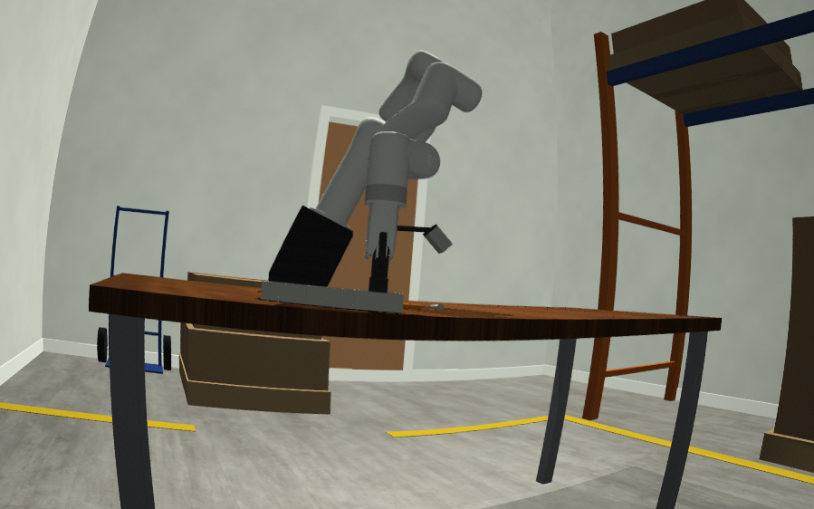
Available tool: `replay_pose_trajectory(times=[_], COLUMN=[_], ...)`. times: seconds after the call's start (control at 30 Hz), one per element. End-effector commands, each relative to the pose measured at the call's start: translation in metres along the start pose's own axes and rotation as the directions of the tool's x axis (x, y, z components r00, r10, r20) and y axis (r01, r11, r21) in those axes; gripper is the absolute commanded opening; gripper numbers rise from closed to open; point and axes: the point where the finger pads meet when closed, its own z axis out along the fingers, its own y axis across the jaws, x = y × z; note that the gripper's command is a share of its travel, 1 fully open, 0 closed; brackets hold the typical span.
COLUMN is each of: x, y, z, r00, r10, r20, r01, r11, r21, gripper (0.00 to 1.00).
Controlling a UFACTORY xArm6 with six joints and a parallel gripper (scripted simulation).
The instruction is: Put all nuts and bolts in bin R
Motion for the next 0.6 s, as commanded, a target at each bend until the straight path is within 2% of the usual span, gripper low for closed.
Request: replay_pose_trajectory(times=[0.0, 0.3, 0.33, 0.57], x=[0.0007, 0.0006, 0.0006, 0.0006], y=[0.0027, 0.0026, 0.0026, 0.0026], z=[-0.0012, -0.0011, -0.0011, -0.0011], r00=[1.0, 1.0, 1.0, 1.0], r10=[-0.001, -0.001, -0.001, -0.001], r20=[-0.001, -0.001, -0.001, -0.001], r01=[0.001, 0.001, 0.001, 0.001], r11=[1.0, 1.0, 1.0, 1.0], r21=[-0.006, -0.006, -0.006, -0.006], gripper=[0.0, 0.0, 0.3, 0.3])
